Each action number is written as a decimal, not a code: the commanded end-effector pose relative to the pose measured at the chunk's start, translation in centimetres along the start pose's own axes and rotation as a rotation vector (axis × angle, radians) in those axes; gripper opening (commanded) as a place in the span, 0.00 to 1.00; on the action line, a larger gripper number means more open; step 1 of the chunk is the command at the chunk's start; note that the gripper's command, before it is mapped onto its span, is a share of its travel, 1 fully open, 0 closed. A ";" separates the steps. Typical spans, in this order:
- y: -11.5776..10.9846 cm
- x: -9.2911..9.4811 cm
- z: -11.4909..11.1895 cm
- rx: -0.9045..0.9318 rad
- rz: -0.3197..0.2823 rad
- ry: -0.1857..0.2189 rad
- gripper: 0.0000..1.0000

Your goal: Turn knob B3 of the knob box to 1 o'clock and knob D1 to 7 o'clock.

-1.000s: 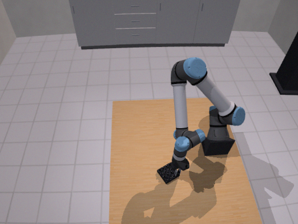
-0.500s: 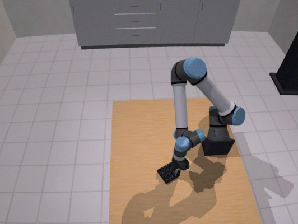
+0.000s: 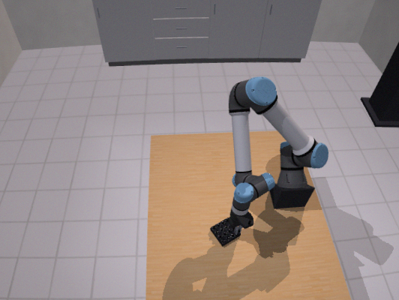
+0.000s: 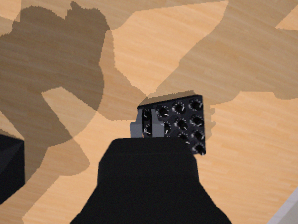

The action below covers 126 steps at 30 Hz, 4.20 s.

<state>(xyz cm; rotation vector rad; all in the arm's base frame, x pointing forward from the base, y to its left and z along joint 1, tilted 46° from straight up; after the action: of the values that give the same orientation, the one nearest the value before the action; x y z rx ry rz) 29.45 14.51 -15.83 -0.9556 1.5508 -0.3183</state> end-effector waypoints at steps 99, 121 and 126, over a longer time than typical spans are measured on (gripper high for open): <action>0.0 -2.2 0.0 -0.350 0.000 -0.001 0.46; 0.0 -3.8 0.0 -0.350 0.000 -0.001 0.46; 0.0 -3.9 0.0 -0.350 0.000 -0.001 1.00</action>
<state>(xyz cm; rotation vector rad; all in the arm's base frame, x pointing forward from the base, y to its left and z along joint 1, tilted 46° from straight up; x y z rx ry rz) 29.20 17.24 -13.19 -1.2247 1.6371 -0.0449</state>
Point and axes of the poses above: the point where the finger pads meet when closed, its own x axis out along the fingers, its own z axis across the jaws, y = z × x, the point moved 4 cm from there along -x, back along the fingers, and after that the axes turned 1 degree about -x, right-handed, at the moved point
